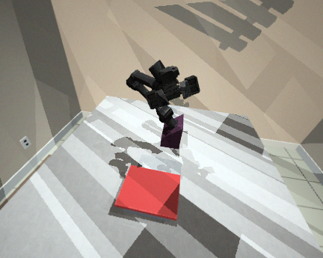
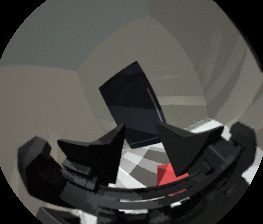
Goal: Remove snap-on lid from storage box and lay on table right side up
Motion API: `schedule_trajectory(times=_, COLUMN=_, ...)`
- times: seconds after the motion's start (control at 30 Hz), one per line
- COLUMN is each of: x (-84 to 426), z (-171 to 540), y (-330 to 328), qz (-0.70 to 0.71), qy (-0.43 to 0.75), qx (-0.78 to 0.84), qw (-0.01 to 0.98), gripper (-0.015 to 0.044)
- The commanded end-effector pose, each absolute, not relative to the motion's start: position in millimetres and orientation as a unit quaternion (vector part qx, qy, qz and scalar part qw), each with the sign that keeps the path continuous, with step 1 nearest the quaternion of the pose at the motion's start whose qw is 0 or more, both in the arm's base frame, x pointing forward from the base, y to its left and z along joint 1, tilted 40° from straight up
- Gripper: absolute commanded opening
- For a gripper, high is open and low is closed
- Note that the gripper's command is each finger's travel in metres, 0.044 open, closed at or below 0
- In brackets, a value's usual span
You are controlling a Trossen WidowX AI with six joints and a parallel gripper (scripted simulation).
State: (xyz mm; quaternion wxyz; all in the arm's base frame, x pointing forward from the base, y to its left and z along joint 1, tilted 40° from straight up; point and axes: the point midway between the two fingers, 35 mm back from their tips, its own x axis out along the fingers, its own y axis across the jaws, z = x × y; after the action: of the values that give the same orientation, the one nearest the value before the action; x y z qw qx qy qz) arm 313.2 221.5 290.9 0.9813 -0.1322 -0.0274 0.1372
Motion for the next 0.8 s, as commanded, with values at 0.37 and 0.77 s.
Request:
schedule_trajectory(times=0.37, x=307, z=171, y=102, qz=-0.111, qy=0.151, qx=0.219, qw=0.958, gripper=0.0235)
schedule_trajectory(times=0.77, x=276, z=117, y=33, qz=-0.284, qy=0.144, qx=0.374, qw=0.871, gripper=0.0235)
